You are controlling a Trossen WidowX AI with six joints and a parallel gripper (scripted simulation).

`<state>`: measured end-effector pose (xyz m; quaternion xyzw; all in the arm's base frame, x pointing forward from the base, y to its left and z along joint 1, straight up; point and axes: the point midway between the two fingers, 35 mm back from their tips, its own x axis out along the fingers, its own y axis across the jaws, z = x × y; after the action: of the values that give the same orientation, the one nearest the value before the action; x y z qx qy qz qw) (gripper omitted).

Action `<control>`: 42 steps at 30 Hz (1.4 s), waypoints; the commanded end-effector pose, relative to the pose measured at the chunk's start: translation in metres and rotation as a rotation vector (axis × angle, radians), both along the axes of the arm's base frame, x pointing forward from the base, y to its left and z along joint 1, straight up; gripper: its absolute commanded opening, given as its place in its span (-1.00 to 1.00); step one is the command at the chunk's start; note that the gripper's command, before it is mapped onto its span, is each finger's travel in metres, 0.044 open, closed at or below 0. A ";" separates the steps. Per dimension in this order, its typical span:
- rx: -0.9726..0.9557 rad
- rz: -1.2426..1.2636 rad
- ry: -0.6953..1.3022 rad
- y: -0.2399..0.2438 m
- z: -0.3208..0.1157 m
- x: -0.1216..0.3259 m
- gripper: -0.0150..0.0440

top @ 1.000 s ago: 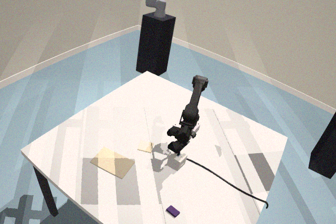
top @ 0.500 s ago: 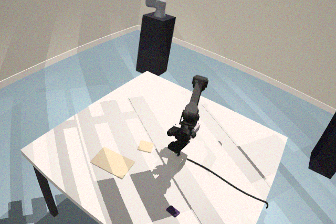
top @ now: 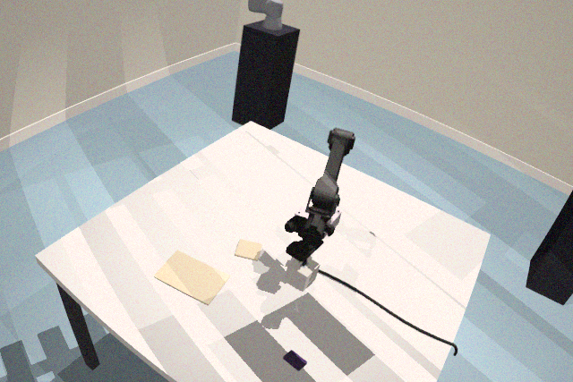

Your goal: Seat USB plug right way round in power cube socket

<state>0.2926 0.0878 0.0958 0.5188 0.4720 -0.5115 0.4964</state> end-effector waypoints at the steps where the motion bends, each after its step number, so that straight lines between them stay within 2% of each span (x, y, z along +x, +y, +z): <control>1: -0.007 0.002 0.007 -0.001 -0.005 -0.001 -0.49; 29: -0.007 0.002 0.007 -0.001 -0.005 -0.001 -0.49; 33: 0.000 0.001 -0.004 0.000 0.000 0.001 -0.17; 42: 0.000 0.001 -0.004 0.000 0.000 0.001 -0.17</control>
<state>0.2935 0.0879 0.0955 0.5197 0.4711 -0.5102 0.4977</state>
